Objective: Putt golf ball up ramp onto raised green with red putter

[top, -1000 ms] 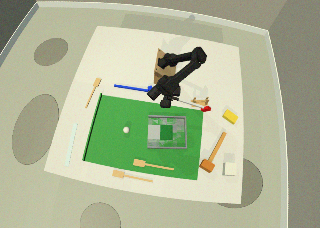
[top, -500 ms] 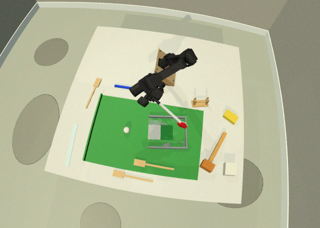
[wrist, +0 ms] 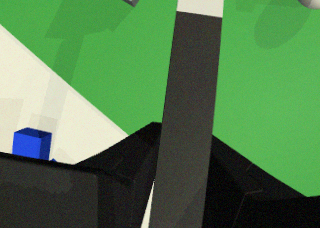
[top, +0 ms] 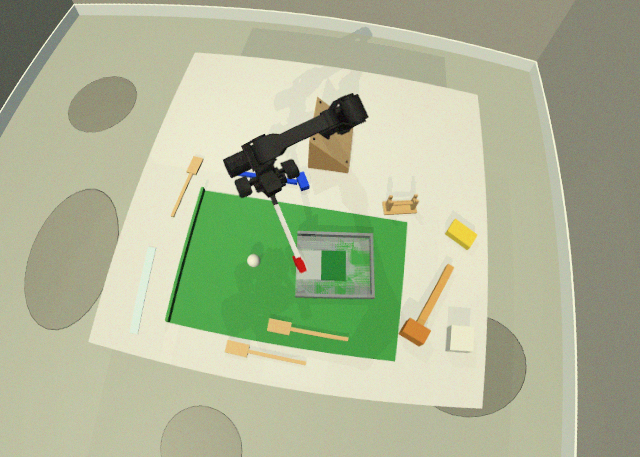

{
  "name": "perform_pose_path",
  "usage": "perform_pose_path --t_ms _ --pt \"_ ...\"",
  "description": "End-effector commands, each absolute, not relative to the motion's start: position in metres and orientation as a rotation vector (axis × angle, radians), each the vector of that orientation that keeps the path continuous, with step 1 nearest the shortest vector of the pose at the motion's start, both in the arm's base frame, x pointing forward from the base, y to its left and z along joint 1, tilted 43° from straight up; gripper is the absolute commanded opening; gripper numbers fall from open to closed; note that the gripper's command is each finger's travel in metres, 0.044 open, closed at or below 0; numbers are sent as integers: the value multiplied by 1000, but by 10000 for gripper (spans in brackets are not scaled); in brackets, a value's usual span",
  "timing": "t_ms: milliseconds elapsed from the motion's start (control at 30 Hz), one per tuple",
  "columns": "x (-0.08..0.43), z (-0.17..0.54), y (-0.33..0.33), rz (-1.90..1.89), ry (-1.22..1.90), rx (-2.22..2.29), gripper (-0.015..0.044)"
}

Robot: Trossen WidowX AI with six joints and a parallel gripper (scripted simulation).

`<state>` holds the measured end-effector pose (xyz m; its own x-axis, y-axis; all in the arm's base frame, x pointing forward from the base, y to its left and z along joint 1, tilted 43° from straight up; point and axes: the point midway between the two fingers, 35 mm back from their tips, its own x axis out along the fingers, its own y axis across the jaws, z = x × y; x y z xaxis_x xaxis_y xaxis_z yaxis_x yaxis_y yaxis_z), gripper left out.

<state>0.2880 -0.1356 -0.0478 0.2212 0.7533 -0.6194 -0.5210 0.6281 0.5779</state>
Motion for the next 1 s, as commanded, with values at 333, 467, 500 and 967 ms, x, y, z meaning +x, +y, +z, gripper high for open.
perform_pose_path --t_ms 333,467,500,967 --pt "256 -123 -217 559 1185 534 0" --pt "254 -127 -220 543 1192 547 0" --pt "254 -127 -220 543 1192 547 0" --pt "255 -155 -195 544 1191 547 0"
